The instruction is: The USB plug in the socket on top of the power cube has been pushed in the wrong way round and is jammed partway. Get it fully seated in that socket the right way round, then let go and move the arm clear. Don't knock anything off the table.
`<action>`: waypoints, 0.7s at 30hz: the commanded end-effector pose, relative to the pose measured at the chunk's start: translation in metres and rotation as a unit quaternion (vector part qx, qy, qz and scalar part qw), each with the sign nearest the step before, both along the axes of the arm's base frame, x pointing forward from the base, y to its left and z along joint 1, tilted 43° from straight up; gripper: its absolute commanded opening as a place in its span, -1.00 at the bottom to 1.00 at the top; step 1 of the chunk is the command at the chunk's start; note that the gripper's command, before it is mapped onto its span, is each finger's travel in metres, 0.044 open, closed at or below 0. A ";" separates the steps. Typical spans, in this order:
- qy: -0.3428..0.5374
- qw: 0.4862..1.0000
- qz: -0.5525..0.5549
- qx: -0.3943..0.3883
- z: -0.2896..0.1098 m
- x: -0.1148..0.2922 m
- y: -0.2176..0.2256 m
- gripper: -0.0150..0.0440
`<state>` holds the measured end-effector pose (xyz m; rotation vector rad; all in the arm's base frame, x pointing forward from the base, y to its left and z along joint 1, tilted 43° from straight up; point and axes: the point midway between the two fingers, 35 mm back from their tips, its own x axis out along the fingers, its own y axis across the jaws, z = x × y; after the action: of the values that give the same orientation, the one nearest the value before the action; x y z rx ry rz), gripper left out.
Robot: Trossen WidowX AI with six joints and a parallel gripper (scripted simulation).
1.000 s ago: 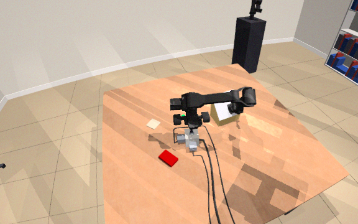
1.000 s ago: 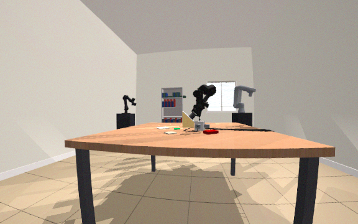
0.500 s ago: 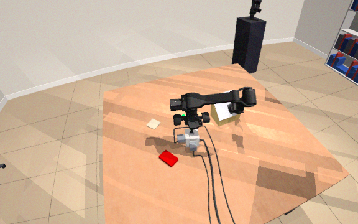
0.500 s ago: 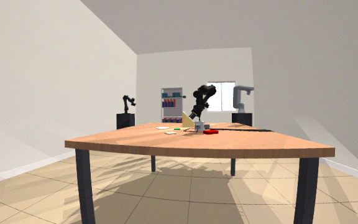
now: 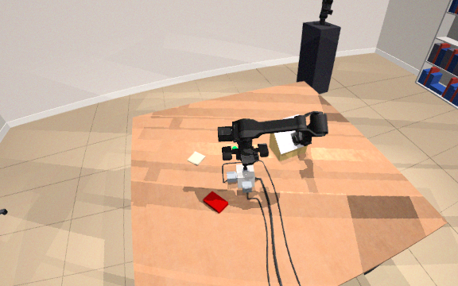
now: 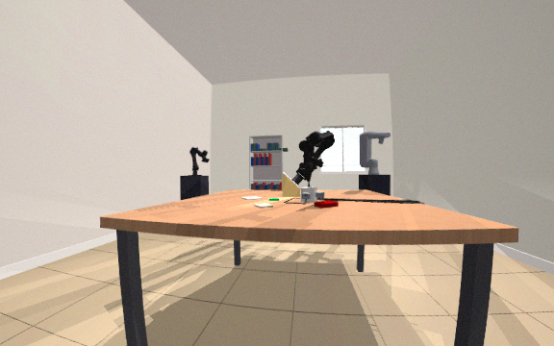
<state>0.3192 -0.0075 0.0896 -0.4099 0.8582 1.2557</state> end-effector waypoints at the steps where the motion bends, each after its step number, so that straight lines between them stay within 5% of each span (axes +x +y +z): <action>1: 0.001 1.000 -0.001 0.001 0.000 0.000 0.001 -0.49; 21: 0.001 1.000 -0.001 0.001 -0.002 0.000 0.002 -0.49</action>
<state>0.3193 -0.0067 0.0878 -0.4090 0.8593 1.2536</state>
